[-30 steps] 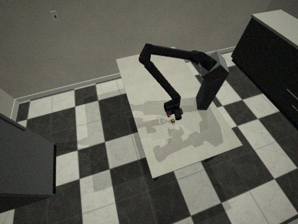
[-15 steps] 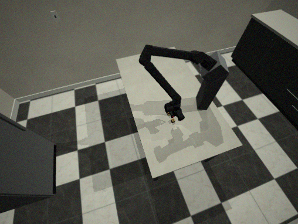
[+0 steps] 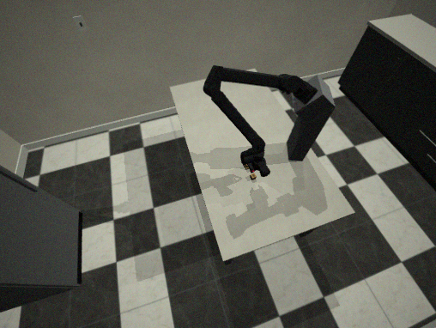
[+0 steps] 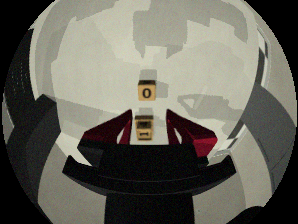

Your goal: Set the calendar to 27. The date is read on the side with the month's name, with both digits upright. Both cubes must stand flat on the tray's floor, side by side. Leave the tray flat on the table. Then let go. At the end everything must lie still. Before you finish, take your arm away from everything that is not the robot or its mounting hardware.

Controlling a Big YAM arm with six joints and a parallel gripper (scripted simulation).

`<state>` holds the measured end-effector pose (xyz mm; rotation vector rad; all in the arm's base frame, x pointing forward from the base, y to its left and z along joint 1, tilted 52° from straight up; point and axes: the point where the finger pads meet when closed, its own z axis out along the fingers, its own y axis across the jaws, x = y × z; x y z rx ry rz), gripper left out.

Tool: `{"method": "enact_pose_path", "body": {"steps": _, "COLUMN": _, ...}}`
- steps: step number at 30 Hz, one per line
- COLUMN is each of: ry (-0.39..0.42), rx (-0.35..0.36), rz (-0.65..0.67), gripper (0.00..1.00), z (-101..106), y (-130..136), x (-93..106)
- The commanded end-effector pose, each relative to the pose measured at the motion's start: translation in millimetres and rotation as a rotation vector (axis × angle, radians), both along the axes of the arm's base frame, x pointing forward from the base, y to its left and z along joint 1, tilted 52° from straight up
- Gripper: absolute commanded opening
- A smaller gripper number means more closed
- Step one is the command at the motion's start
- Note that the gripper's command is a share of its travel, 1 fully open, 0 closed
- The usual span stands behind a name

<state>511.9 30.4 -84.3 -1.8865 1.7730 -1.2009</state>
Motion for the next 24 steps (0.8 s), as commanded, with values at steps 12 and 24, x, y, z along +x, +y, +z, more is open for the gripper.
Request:
{"method": "enact_pose_path", "body": {"steps": 12, "ry": 0.036, "rx": -0.017, "rz": 0.005, "gripper": 0.46, "z": -12, "y": -3, "x": -12.0}}
{"method": "enact_pose_path", "body": {"steps": 24, "ry": 0.012, "rx": -0.011, "rz": -0.003, "gripper": 0.46, "z": -8, "y": -7, "x": 0.1}}
